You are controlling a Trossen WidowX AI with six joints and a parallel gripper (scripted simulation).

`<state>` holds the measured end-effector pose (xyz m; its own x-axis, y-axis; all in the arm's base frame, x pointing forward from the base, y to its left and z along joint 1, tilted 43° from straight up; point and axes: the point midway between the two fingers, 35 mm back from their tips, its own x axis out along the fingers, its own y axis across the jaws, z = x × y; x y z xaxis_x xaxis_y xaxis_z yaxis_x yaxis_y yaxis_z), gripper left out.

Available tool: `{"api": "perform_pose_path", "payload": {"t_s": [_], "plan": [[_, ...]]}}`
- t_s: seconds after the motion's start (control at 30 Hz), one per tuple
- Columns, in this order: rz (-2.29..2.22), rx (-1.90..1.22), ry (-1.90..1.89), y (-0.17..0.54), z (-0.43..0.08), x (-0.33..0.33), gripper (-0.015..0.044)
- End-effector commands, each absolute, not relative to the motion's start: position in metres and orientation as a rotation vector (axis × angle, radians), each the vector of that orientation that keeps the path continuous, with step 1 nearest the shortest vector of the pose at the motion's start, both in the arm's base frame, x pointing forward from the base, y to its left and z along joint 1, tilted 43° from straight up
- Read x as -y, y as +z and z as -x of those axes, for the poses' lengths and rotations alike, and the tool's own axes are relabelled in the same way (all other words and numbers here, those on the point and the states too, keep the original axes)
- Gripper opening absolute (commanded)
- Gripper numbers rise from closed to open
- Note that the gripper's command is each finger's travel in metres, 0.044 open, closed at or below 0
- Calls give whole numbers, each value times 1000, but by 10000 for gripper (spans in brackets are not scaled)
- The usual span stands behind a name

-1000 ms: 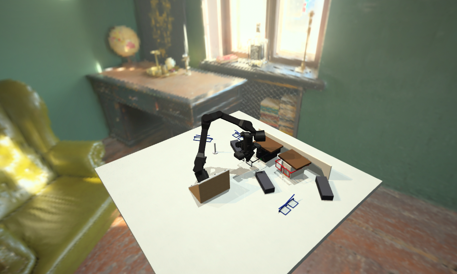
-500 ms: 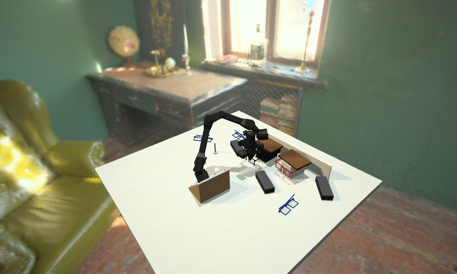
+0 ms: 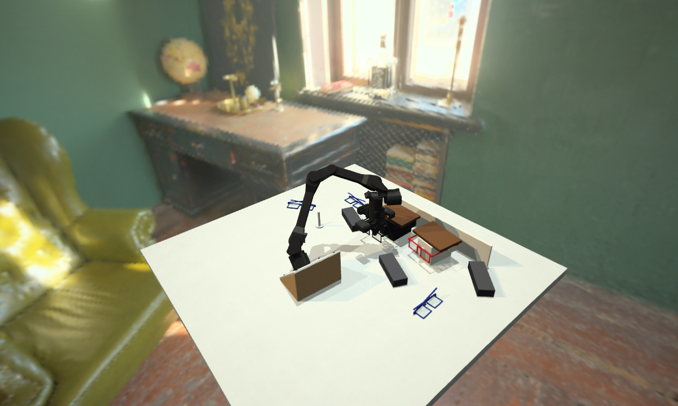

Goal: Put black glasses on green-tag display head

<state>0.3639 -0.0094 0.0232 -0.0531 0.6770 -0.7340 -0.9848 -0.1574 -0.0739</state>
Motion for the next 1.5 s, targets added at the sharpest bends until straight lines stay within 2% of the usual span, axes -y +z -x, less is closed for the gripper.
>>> {"api": "perform_pose_path", "payload": {"t_s": [0.0, 1.47], "plan": [[744, -547, 1595, 20, -369, 7, 0], [746, -544, 1594, 25, -426, -3, 0]]}}
